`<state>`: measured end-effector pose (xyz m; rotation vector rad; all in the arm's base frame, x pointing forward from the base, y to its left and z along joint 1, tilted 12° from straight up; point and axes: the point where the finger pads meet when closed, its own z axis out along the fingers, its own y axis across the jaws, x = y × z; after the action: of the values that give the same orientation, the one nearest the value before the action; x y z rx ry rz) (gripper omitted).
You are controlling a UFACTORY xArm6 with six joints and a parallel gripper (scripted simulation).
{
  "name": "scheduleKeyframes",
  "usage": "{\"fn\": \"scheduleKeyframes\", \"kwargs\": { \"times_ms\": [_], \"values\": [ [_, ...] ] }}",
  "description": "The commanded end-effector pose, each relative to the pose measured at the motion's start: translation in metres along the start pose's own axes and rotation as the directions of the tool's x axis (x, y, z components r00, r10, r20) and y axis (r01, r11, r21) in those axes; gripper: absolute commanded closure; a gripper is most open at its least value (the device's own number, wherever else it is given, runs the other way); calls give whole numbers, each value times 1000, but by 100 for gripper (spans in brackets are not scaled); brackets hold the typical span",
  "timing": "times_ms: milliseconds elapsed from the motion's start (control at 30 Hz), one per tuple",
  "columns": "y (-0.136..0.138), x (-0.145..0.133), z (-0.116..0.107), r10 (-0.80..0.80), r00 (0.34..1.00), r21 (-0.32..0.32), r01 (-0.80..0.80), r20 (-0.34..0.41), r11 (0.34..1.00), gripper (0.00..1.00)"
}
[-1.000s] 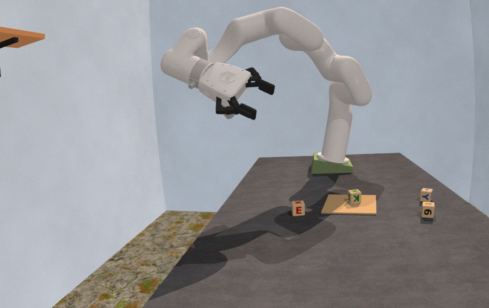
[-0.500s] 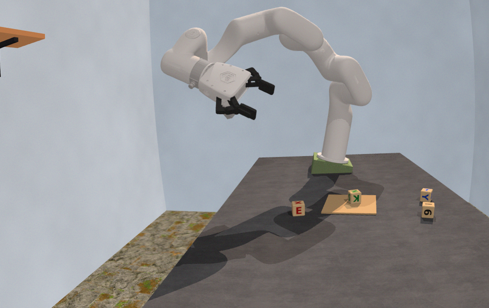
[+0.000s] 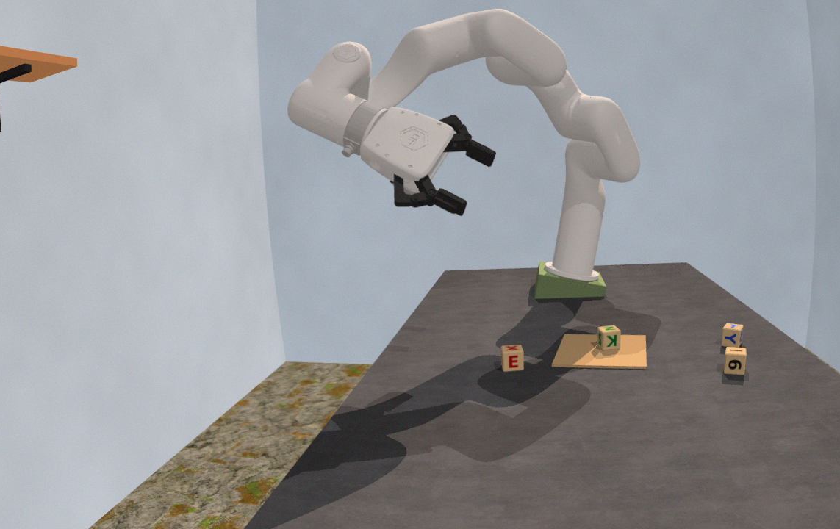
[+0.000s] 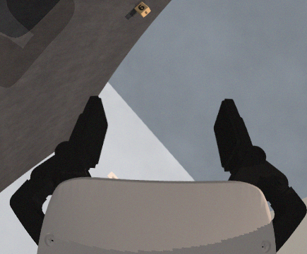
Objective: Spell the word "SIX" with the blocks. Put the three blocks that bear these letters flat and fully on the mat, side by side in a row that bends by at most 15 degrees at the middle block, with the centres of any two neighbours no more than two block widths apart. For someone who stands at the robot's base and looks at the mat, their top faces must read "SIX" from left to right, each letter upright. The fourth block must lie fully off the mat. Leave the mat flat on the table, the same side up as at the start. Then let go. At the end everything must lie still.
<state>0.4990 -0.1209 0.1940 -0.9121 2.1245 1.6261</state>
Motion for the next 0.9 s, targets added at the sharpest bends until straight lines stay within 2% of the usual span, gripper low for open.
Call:
{"fn": "scheduleKeyframes", "kwargs": {
  "times_ms": [0, 100, 133, 367, 600, 667, 700, 867],
  "values": [
    [1, -12, 32, 101, 991, -18, -103, -89, 995, 0],
    [1, -13, 38, 118, 987, -19, -121, -105, 992, 0],
    [2, -17, 56, 169, 973, -18, -174, -155, 985, 0],
    [5, -25, 94, 275, 925, 3, -284, -262, 959, 0],
    [12, -31, 136, 381, 847, 58, -388, -370, 920, 0],
    [12, -31, 136, 381, 847, 58, -388, -370, 920, 0],
    [15, -33, 153, 422, 808, 90, -425, -411, 901, 0],
    [21, -35, 179, 483, 741, 148, -473, -466, 868, 0]
  ]
}}
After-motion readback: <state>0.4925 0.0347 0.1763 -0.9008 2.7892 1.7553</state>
